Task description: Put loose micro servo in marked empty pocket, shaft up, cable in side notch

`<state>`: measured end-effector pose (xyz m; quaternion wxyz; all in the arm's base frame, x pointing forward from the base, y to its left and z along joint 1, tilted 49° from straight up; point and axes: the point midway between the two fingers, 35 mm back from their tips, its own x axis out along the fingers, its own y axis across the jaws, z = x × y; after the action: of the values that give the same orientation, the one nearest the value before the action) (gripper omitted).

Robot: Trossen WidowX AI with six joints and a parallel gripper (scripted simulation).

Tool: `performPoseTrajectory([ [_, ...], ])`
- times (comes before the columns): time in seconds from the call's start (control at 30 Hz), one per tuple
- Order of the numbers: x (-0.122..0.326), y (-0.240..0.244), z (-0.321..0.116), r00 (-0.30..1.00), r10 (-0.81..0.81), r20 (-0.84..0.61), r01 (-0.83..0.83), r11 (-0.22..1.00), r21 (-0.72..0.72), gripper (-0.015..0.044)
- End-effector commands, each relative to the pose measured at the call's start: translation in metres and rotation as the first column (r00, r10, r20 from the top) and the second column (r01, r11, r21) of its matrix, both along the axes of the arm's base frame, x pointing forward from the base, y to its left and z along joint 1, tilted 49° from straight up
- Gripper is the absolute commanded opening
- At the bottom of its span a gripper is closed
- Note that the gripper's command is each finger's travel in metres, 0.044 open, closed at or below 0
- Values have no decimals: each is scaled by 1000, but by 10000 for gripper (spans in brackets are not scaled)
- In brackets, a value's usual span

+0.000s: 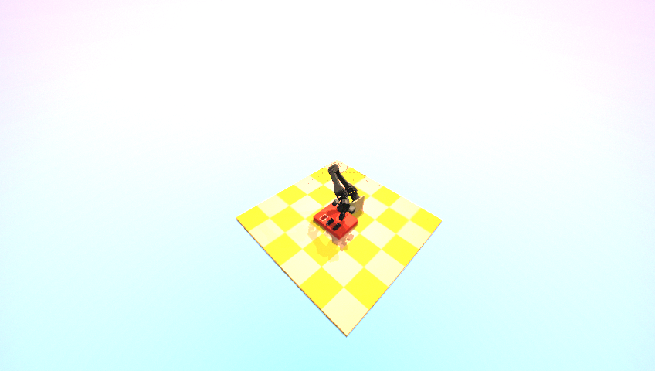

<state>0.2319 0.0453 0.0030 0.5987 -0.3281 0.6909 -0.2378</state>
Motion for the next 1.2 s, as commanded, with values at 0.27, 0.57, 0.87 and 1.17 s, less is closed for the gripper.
performPoseTrajectory([
  [0.27, -3, -41, 46, 1000, 6, -5, -6, 1000, -8, 0],
  [0.57, -5, -74, 82, 1000, 6, -6, -6, 1000, -10, 0],
  [0.87, -6, -86, 95, 1000, 18, -19, -18, 1000, -10, 0],
  [1.17, -6, -86, 95, 974, 156, -167, -154, 988, 26, 0],
])
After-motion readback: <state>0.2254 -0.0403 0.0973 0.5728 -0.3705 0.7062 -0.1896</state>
